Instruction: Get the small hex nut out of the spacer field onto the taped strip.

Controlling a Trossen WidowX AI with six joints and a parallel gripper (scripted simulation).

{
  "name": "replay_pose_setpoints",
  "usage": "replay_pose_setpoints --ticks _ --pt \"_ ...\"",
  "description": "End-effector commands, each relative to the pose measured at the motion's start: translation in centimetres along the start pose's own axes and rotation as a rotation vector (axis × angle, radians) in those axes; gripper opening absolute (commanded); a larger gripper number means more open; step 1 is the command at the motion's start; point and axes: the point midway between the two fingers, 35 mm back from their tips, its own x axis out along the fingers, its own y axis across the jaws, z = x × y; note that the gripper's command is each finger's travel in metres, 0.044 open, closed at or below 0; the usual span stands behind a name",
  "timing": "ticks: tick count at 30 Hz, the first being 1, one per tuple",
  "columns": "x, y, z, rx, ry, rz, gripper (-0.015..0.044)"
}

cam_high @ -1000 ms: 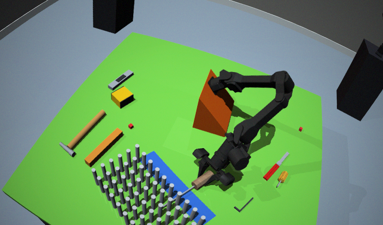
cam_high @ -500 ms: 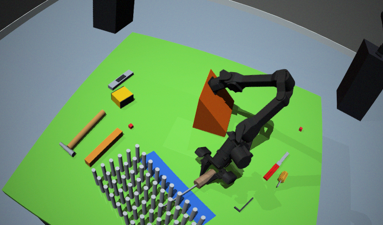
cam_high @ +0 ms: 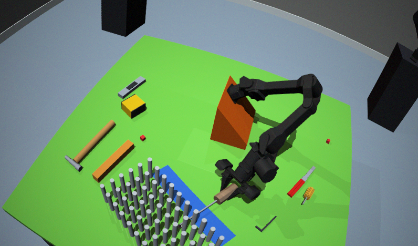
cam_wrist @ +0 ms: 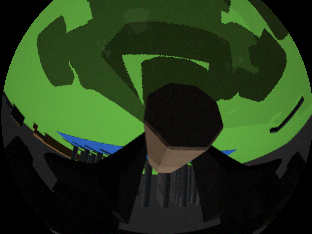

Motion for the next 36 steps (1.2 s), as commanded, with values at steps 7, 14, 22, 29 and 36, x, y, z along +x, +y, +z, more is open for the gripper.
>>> replay_pose_setpoints --ticks 7,14,22,29,36 --pt "-0.4 0.2 0.7 0.004 0.003 0.006 0.0" --pt "-0.7 0.2 1.1 0.004 0.003 0.006 0.0" --pt "-1.0 0.2 1.6 0.005 0.003 0.006 0.0" --pt "-1.3 0.2 2.0 0.005 0.003 0.007 0.0" --pt "-1.6 0.2 2.5 0.005 0.003 0.007 0.0"
